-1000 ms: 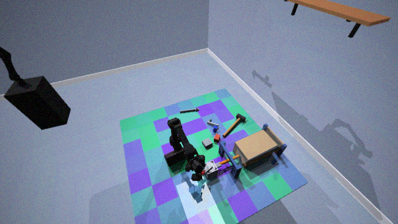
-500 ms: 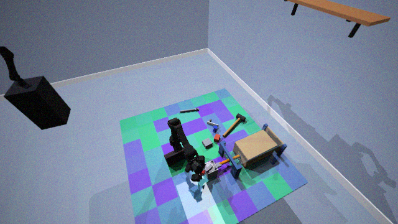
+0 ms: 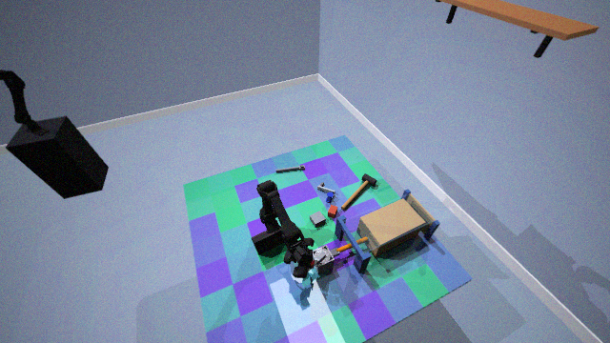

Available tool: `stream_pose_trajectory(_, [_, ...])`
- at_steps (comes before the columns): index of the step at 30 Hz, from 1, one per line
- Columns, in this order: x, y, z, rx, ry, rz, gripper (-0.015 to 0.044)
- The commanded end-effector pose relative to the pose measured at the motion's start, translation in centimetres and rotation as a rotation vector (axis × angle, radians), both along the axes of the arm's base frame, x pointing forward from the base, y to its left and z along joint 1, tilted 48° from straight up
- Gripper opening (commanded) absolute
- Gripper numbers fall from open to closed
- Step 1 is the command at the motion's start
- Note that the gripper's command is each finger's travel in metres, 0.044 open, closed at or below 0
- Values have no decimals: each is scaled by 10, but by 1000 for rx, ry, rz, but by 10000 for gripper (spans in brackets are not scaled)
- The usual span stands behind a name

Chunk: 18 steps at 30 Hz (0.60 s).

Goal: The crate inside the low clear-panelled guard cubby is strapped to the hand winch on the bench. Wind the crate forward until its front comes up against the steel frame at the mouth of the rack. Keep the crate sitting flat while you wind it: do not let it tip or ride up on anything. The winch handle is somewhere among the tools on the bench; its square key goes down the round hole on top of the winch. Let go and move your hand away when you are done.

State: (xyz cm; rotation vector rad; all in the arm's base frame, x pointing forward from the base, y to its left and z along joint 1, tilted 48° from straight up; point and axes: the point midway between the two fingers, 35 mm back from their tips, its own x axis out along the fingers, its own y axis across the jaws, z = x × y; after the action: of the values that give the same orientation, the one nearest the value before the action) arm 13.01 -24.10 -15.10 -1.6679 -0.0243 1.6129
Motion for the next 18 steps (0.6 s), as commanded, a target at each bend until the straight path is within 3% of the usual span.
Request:
stream_pose_trajectory(1, [0,0,0,-1,2,1,20])
stream_pose_trajectory(2, [0,0,0,-1,2,1,0])
stream_pose_trajectory(18, [0,2,-3,8,5,-6,0])
